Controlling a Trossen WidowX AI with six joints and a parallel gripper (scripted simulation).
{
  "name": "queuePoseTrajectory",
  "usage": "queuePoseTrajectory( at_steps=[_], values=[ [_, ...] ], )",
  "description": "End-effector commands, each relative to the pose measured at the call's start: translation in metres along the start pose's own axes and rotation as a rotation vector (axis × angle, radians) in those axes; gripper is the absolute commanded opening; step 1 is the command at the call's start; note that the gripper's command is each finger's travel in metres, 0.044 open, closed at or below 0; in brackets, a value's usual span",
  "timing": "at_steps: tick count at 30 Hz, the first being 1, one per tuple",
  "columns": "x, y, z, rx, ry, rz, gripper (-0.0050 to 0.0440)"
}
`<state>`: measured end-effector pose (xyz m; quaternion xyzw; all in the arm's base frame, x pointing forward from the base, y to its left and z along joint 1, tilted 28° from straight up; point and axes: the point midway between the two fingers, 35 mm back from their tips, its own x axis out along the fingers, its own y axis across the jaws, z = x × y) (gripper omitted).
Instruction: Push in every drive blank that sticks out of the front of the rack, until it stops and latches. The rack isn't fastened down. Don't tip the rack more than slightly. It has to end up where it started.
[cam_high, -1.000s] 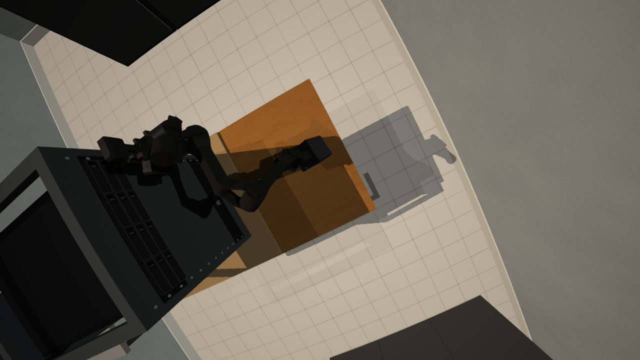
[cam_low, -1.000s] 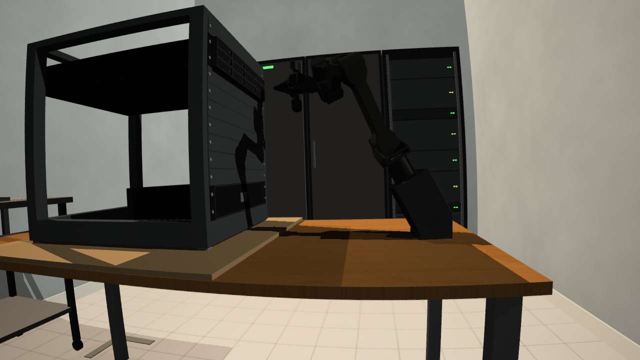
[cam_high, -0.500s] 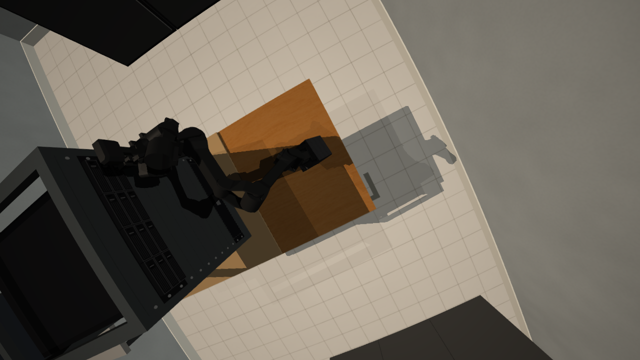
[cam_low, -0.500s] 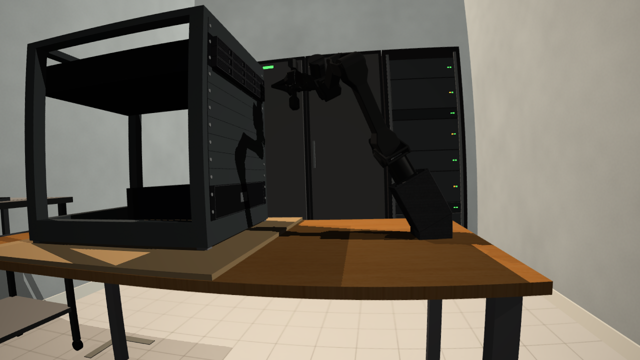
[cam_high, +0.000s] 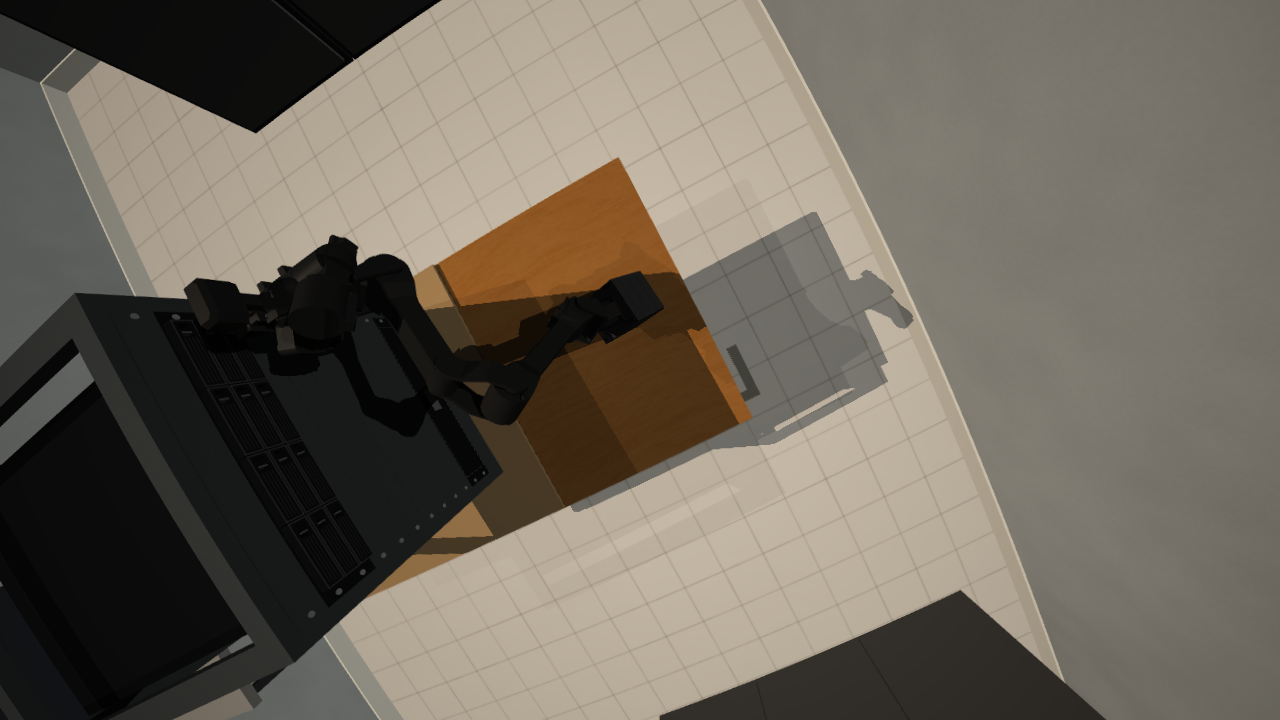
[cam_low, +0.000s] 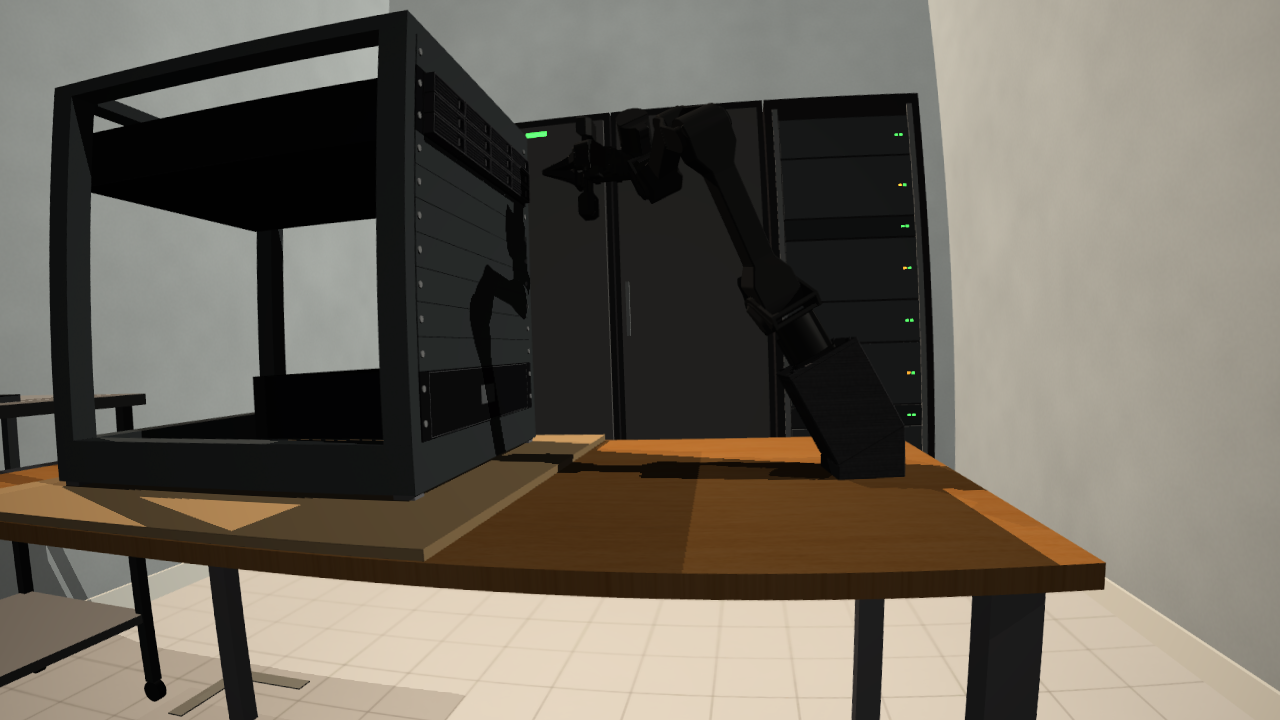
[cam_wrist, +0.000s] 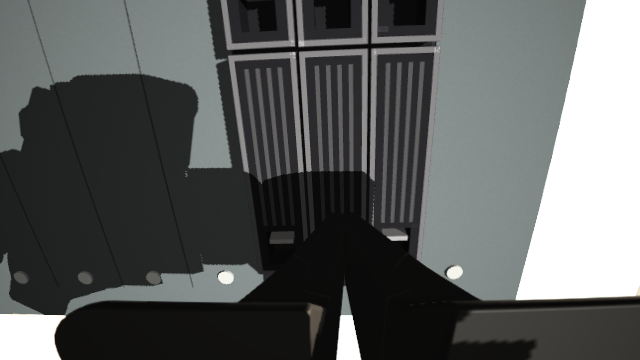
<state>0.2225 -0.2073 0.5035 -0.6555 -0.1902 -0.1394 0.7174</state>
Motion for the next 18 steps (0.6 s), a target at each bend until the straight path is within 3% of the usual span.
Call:
queuePoseTrajectory(
  at_steps=[1,18],
  values=[
    [0.002,-0.010,0.010,-0.032,-0.016,-0.013,-0.0050],
    [0.012,-0.010,0.010,-0.032,-0.016,-0.013,-0.0050]
  ],
)
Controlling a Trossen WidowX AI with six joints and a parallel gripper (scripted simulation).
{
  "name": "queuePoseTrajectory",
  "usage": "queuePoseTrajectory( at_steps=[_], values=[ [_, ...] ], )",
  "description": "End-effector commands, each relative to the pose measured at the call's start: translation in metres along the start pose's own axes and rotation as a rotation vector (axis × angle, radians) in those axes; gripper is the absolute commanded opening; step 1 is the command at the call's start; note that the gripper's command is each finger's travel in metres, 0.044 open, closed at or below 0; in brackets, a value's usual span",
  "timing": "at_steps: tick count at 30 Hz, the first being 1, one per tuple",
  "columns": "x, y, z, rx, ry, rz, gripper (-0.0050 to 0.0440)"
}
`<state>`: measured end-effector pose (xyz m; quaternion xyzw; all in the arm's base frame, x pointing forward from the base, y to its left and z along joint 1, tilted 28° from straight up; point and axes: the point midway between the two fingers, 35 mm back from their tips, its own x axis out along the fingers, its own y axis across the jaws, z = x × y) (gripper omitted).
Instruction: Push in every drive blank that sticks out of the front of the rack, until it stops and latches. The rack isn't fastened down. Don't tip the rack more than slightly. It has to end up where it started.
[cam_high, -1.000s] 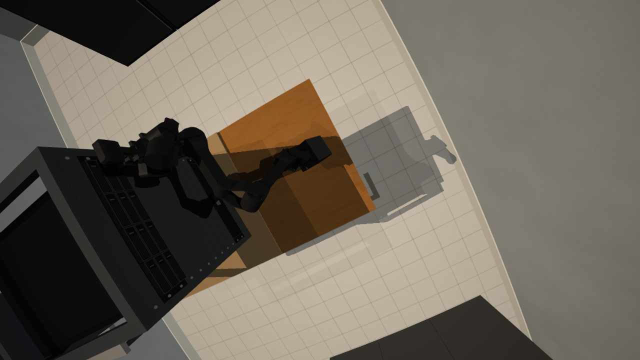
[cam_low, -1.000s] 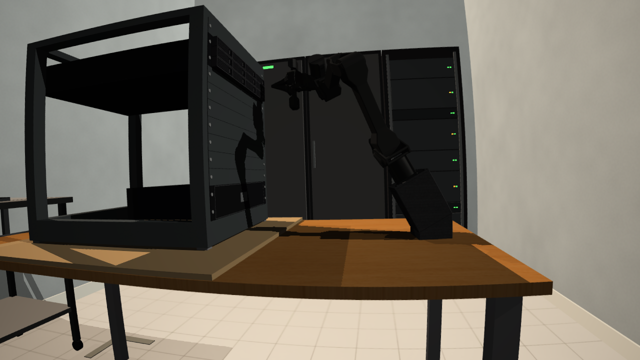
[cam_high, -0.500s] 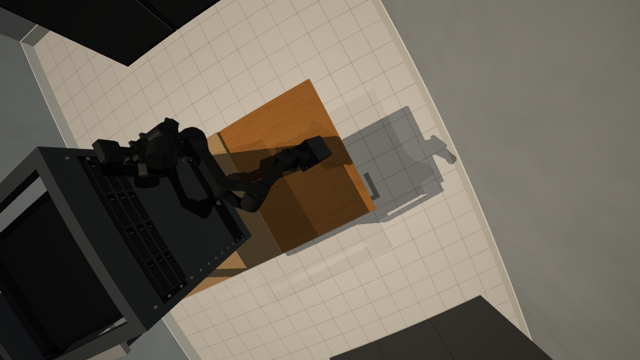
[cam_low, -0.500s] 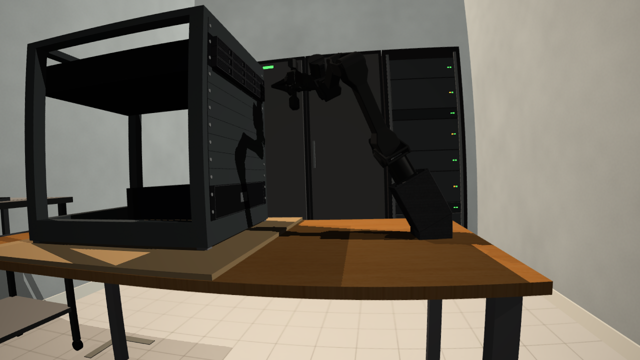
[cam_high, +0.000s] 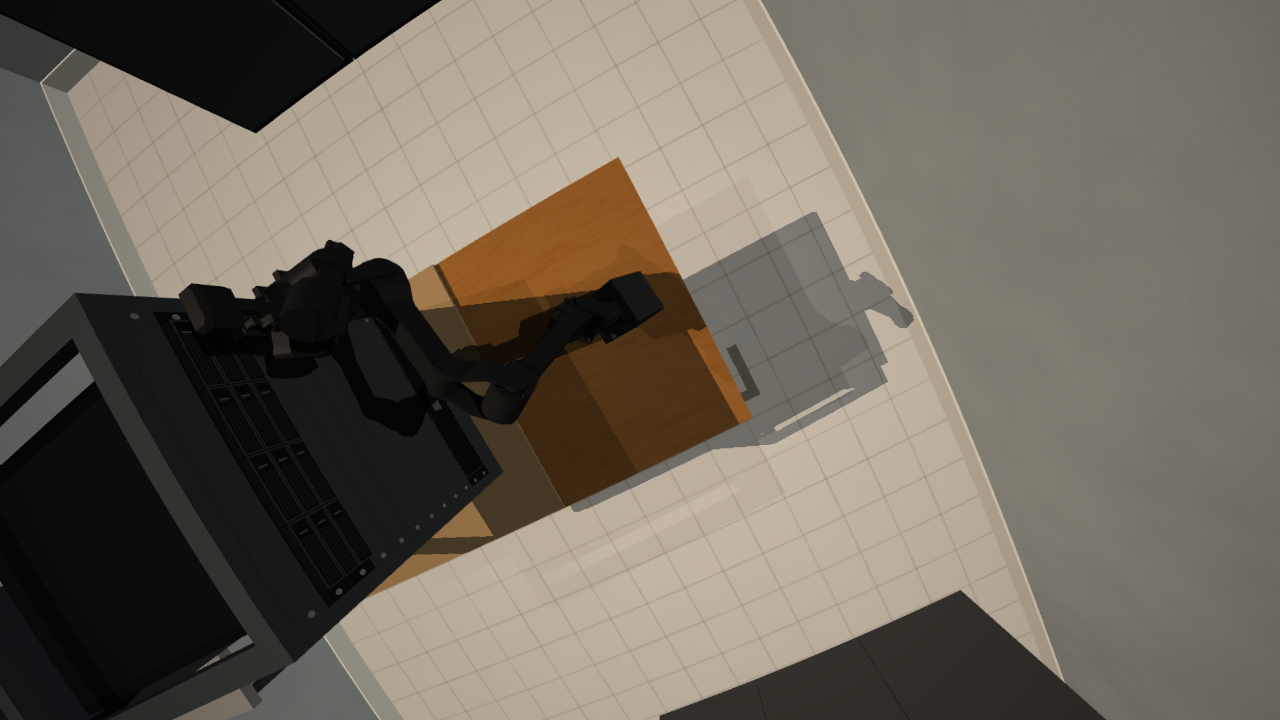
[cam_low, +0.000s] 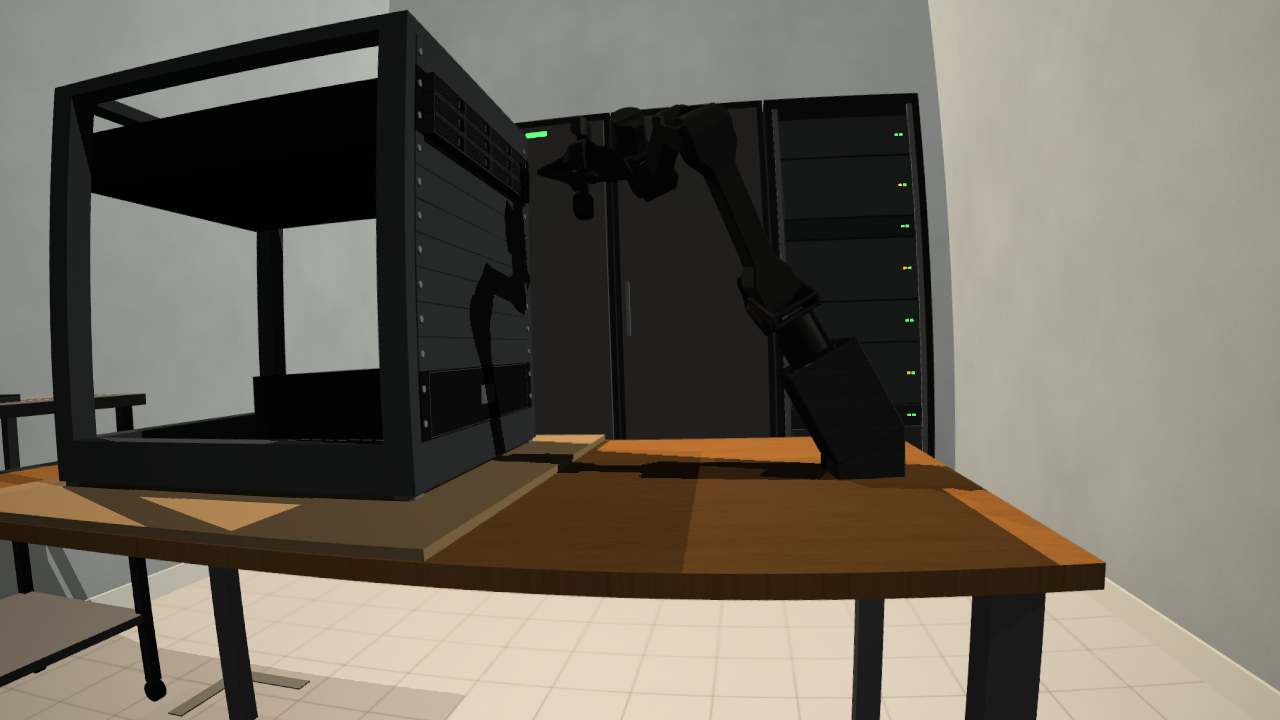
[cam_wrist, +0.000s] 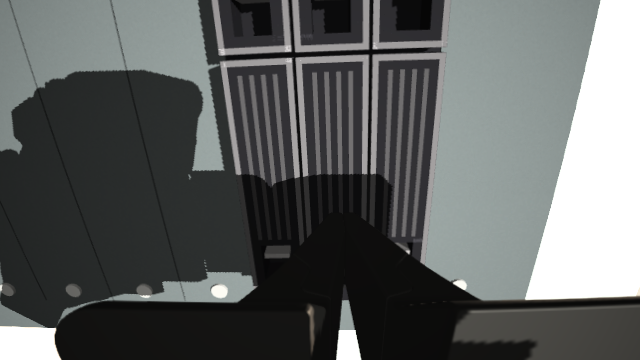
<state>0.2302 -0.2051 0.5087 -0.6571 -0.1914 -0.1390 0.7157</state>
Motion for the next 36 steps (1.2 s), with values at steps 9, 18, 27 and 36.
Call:
queuePoseTrajectory(
  at_steps=[9,18,27,36],
  values=[
    [0.003,-0.009,0.008,-0.028,-0.012,-0.012,-0.0050],
    [0.003,-0.009,0.008,-0.028,-0.012,-0.012,-0.0050],
    [0.013,-0.009,0.006,-0.028,-0.012,-0.012,-0.0050],
    [0.014,-0.008,0.006,-0.028,-0.012,-0.012,-0.0050]
  ],
)
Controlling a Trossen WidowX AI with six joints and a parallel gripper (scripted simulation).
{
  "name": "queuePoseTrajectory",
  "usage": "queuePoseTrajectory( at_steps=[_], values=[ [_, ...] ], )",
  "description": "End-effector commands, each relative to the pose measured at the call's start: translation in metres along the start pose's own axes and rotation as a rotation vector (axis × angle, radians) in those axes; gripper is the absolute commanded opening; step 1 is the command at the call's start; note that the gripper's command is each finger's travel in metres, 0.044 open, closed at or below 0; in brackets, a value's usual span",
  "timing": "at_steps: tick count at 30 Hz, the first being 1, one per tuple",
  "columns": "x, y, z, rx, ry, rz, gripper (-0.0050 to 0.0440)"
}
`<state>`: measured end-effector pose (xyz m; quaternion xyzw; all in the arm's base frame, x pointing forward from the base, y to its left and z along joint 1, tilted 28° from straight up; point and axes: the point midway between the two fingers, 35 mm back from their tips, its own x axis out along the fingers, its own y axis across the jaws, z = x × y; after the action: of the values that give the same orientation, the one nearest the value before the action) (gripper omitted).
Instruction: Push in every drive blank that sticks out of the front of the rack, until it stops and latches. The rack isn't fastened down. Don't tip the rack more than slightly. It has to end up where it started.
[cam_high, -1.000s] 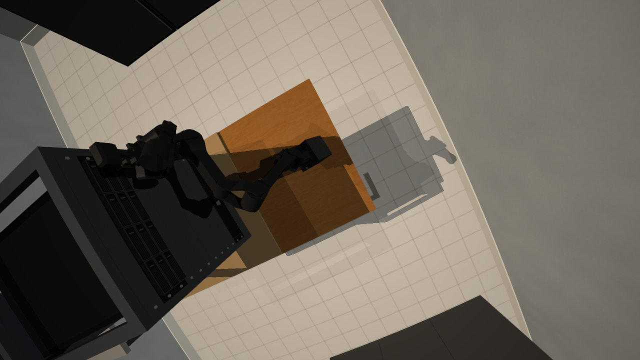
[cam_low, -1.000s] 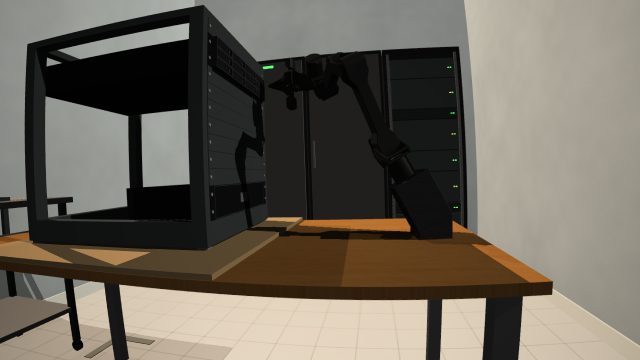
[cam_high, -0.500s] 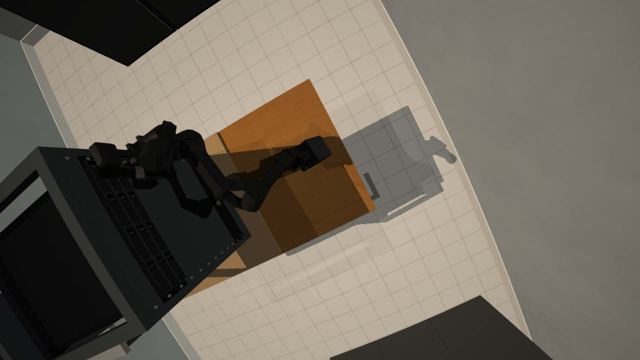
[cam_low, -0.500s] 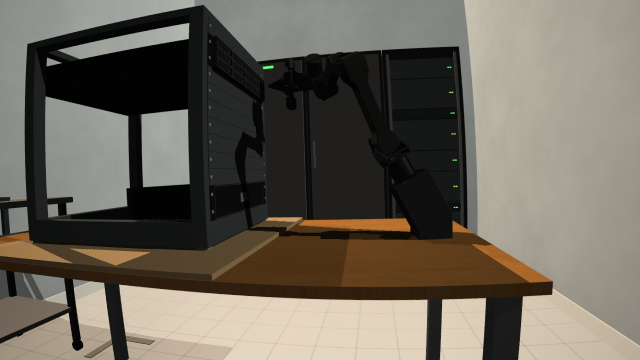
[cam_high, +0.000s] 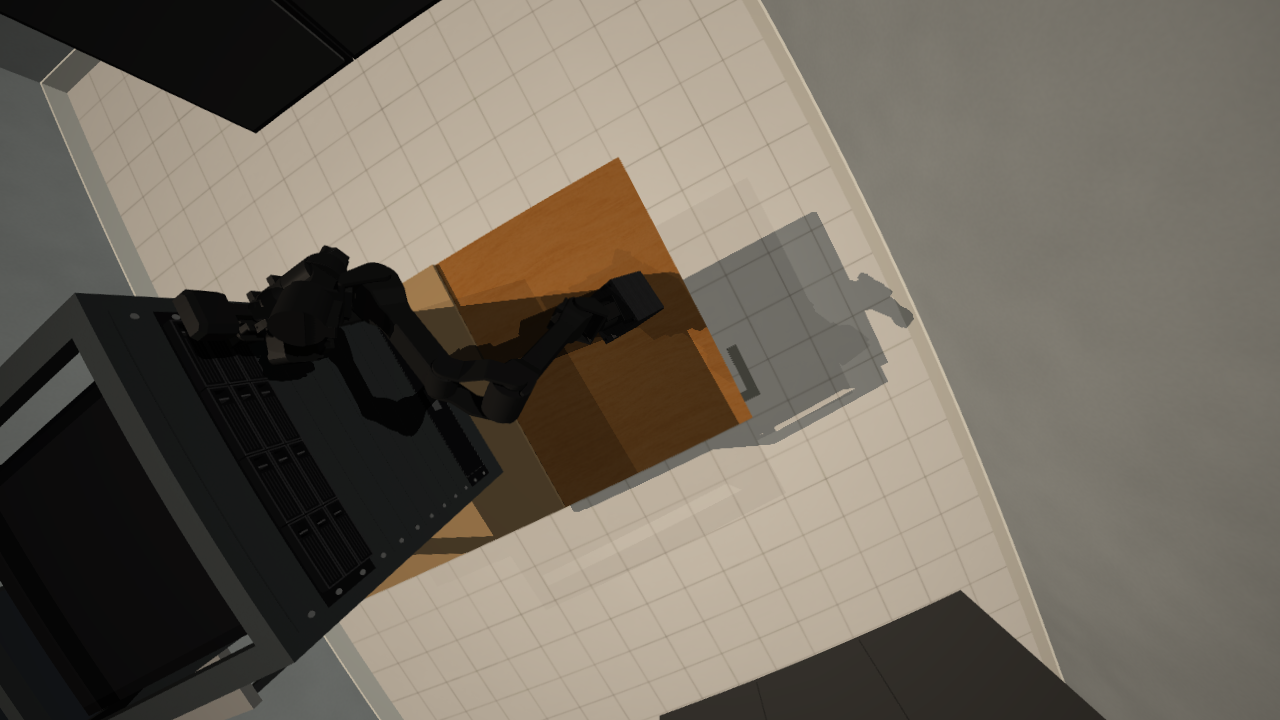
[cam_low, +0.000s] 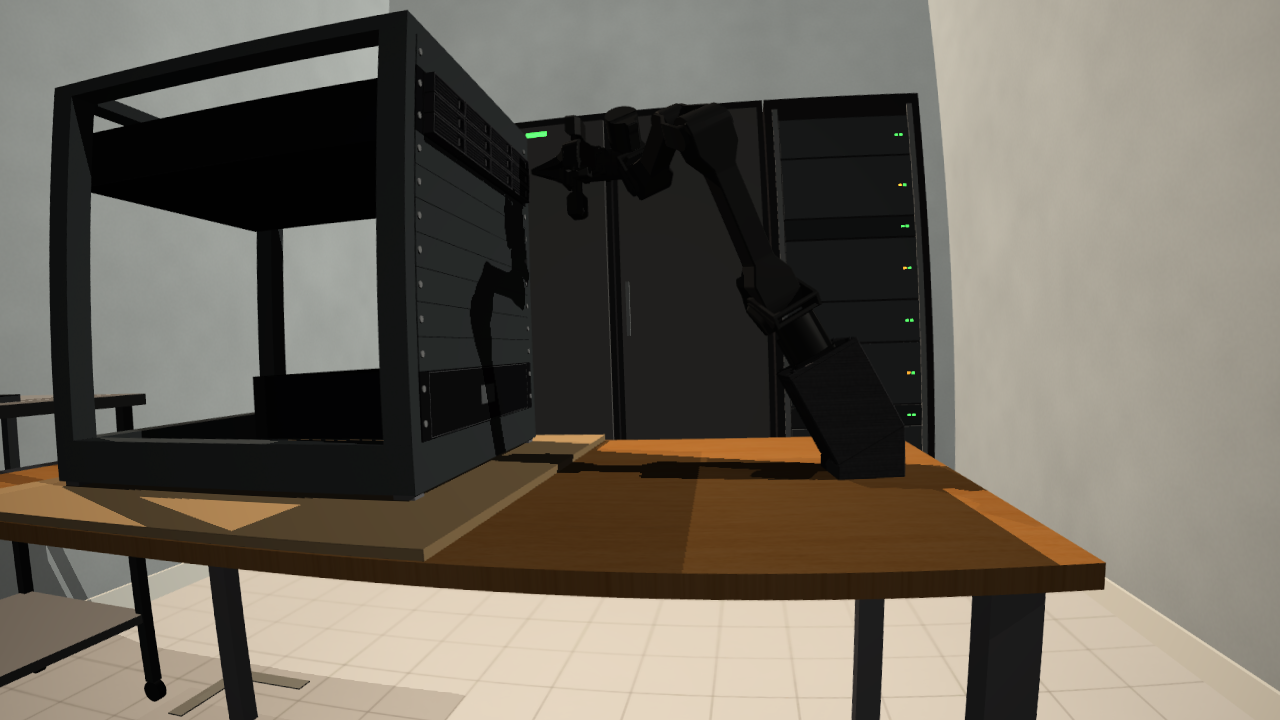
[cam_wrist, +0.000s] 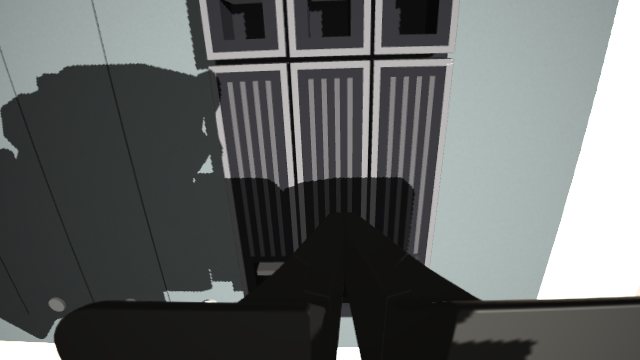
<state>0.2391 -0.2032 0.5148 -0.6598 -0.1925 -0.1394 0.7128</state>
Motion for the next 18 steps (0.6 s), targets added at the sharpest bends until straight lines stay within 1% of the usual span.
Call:
queuePoseTrajectory(
  at_steps=[1,6,18],
  values=[
    [0.0044,-0.0070,0.0036,-0.020,-0.009,-0.010,-0.0050],
    [0.0122,-0.0052,0.0007,-0.020,-0.009,-0.010,-0.0050],
    [0.0130,-0.0053,0.0007,-0.020,-0.009,-0.010,-0.0050]
  ],
)
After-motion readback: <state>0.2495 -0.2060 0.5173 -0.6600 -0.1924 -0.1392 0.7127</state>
